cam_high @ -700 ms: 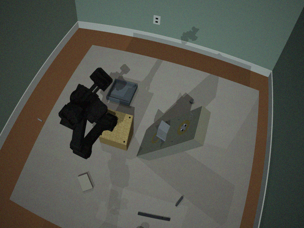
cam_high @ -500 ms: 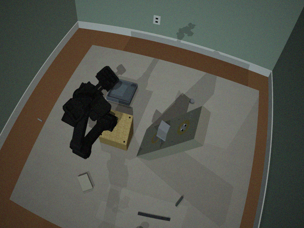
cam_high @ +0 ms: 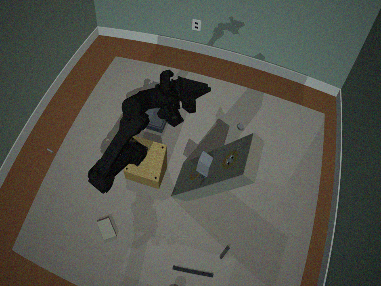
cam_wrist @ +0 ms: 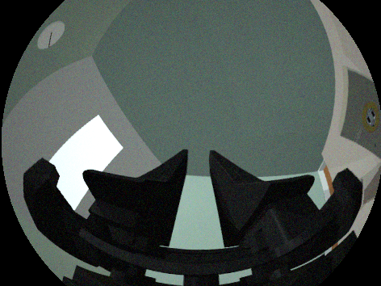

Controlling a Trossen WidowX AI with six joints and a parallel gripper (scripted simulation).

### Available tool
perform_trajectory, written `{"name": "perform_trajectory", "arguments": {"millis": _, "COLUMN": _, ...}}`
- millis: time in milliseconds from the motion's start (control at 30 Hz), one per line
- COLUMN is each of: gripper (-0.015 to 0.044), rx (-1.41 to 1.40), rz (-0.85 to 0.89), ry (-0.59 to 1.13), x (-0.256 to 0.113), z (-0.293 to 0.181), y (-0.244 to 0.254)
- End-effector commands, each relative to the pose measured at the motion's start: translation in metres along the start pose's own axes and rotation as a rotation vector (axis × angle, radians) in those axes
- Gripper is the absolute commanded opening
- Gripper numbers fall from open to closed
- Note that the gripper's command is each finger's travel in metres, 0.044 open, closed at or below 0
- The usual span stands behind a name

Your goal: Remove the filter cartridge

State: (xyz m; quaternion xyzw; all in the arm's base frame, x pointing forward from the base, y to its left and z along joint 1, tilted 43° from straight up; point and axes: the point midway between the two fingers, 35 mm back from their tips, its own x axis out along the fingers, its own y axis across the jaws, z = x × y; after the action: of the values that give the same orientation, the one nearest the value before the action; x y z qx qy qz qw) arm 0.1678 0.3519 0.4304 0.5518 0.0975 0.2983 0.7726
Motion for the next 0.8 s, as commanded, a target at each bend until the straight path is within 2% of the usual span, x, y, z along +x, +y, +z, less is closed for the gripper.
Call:
{"name": "perform_trajectory", "arguments": {"millis": 0, "gripper": 0.0094, "rx": -0.239, "rz": -0.205, "ry": -0.017, "x": 0.009, "z": -0.002, "y": -0.072}}
{"name": "perform_trajectory", "arguments": {"millis": 267, "gripper": 0.0094, "rx": -0.694, "rz": -0.615, "ry": 0.001, "x": -0.006, "z": 0.02, "y": -0.205}}
{"name": "perform_trajectory", "arguments": {"millis": 533, "gripper": 0.0094, "rx": -1.134, "rz": -1.036, "ry": 0.102, "x": -0.06, "z": 0.066, "y": -0.311}}
{"name": "perform_trajectory", "arguments": {"millis": 600, "gripper": 0.0094, "rx": -1.199, "rz": -1.1, "ry": 0.127, "x": -0.071, "z": 0.074, "y": -0.324}}
{"name": "perform_trajectory", "arguments": {"millis": 767, "gripper": 0.0094, "rx": -1.207, "rz": -1.108, "ry": 0.13, "x": -0.073, "z": 0.075, "y": -0.326}}
